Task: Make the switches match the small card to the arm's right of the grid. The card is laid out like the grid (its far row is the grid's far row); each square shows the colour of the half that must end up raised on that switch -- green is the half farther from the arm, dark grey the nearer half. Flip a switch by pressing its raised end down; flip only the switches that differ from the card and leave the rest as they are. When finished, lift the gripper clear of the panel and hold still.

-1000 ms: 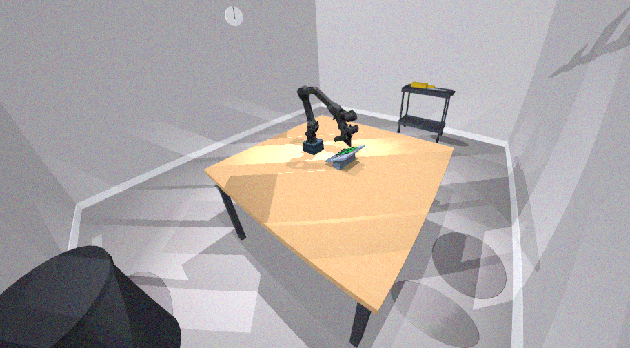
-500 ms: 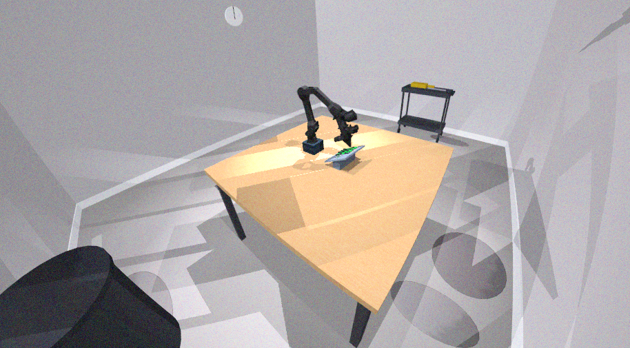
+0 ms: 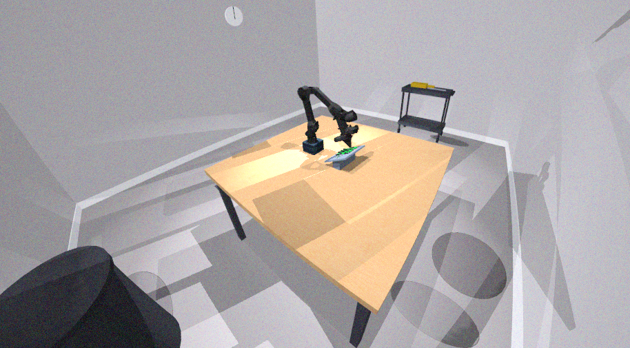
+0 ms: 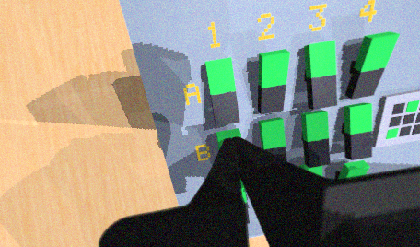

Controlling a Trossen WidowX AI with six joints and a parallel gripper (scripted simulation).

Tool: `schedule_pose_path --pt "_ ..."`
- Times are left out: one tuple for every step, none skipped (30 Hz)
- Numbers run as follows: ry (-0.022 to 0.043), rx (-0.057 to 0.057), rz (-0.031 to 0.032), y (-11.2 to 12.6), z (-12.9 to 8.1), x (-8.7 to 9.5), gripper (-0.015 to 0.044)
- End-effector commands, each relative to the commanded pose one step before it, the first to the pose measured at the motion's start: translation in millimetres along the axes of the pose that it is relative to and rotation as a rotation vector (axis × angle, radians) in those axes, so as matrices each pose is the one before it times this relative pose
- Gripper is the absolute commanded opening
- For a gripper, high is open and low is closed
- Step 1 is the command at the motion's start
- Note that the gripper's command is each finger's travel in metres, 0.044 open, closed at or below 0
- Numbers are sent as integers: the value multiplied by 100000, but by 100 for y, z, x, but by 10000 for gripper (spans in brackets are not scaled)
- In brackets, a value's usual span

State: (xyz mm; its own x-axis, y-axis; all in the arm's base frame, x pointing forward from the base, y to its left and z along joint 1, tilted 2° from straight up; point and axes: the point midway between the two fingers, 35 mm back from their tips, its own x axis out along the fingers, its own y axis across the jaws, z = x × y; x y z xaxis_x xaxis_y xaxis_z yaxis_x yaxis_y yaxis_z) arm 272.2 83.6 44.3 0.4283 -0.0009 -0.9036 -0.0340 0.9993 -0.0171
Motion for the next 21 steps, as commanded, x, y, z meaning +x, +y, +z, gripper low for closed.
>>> schedule_pose_path --pt "196 -510 609 82 -44 94 0" --pt "0 0 0 0 0 13 0" --pt "0 0 0 0 0 13 0" --pt "0 0 0 0 0 13 0" --pt "0 0 0 0 0 13 0" --pt "0 0 0 0 0 13 0" --pt "0 0 0 0 0 13 0" --pt "0 0 0 0 0 13 0" --pt "0 0 0 0 0 13 0" --pt "0 0 0 0 0 13 0" --pt "0 0 0 0 0 13 0" --pt "0 0 0 0 0 13 0" --pt "0 0 0 0 0 13 0" --pt "0 0 0 0 0 13 0" --pt "0 0 0 0 0 13 0" --pt "0 0 0 0 0 13 0" --pt "0 0 0 0 0 13 0" --pt "0 0 0 0 0 13 0" --pt "0 0 0 0 0 13 0" --pt "0 0 0 0 0 13 0" --pt "-1 0 0 0 0 13 0"
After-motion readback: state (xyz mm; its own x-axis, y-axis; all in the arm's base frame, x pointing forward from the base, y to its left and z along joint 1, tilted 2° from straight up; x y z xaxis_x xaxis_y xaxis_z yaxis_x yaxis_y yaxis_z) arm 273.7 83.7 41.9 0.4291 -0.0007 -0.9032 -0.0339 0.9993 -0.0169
